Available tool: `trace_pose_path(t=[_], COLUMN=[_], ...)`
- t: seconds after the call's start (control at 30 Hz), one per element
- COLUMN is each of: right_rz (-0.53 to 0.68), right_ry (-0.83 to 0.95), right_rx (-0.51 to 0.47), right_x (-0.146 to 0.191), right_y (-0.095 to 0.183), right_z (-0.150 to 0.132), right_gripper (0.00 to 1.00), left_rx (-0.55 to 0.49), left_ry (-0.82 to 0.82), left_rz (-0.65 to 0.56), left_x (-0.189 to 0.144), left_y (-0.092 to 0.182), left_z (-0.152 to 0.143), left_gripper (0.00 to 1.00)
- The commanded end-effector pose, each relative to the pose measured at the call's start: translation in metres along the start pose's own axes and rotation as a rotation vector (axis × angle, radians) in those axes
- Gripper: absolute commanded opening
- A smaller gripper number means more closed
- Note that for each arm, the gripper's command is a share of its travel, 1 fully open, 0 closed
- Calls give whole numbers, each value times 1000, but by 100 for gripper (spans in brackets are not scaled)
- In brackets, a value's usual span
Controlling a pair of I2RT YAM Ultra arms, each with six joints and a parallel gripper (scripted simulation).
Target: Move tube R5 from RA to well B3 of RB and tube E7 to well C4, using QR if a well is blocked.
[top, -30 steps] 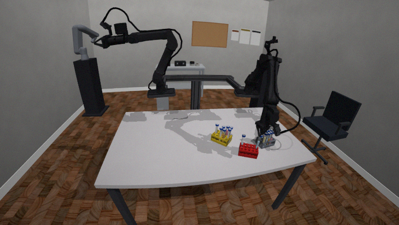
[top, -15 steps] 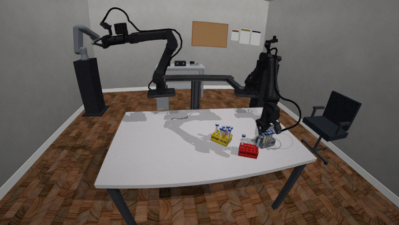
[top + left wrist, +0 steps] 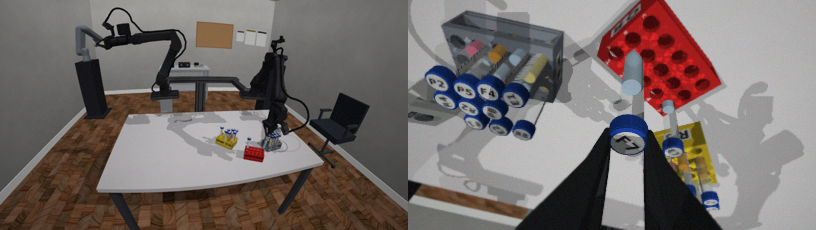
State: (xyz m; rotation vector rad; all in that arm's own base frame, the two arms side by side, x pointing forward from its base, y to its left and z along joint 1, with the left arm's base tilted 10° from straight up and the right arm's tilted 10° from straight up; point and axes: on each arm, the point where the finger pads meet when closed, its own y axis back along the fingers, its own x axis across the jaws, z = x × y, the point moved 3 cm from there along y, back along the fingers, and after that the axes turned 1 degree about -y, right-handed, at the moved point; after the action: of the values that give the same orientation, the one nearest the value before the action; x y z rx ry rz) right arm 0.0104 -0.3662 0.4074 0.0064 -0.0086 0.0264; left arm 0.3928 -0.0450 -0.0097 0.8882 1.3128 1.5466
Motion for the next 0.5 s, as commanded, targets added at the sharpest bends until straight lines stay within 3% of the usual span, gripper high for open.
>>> trace_pose_path(t=[0.0, 0.3, 0.47], right_rz=[-21, -21, -21], right_ry=[-8, -8, -8], right_rx=[-50, -50, -50], right_x=[-7, -7, -7], right_y=[12, 12, 12], right_z=[23, 23, 23], right_gripper=[0, 0, 0], left_rx=[2, 2, -19], left_ry=[3, -1, 1], left_rz=[12, 12, 1], left_x=[4, -1, 4], left_y=[8, -1, 7], left_z=[-4, -3, -4], left_gripper=[0, 0, 0])
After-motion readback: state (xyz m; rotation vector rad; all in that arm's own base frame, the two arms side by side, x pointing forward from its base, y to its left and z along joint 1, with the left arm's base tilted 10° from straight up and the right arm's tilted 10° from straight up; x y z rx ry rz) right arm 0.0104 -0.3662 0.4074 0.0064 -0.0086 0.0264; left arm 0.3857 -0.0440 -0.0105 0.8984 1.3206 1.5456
